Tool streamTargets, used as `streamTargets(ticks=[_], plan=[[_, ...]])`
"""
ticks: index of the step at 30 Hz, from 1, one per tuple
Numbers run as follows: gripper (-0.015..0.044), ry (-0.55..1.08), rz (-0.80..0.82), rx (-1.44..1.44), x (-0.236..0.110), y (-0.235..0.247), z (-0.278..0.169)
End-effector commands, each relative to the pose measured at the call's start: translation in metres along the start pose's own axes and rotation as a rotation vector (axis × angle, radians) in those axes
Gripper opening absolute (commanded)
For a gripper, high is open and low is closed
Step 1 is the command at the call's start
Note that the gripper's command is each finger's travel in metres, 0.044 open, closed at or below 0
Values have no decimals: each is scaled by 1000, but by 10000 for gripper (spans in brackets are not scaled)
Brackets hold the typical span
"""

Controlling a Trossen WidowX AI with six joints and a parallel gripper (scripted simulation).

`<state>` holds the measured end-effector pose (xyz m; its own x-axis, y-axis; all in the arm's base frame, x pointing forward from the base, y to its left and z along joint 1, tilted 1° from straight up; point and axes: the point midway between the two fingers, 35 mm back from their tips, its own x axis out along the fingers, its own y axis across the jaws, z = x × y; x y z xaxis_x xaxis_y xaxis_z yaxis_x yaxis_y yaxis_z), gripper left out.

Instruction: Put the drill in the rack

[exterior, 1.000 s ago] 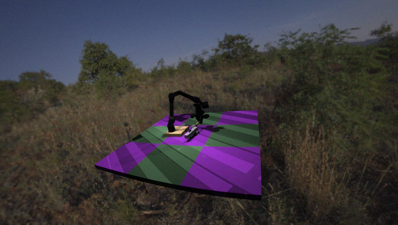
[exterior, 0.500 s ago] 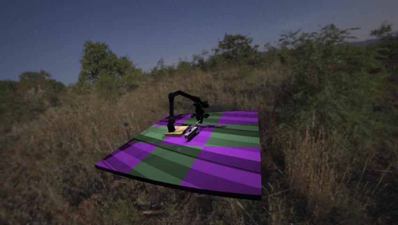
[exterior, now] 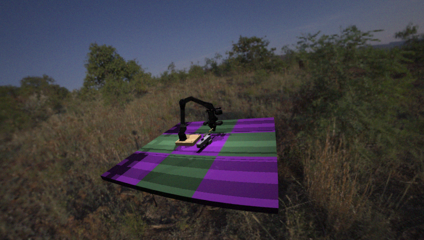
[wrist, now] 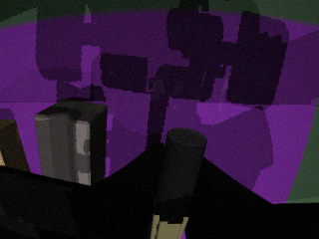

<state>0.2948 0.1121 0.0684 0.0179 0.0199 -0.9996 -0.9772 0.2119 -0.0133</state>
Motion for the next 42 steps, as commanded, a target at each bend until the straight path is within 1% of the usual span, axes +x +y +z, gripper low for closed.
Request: streamTargets(ticks=[1,21,37,42], plan=[[0,-5,-1,1,0,7,2],[0,-6,2,1,6,46,9],[0,-7,4,1,1,73,18],[0,-7,4,1,11,71,17]])
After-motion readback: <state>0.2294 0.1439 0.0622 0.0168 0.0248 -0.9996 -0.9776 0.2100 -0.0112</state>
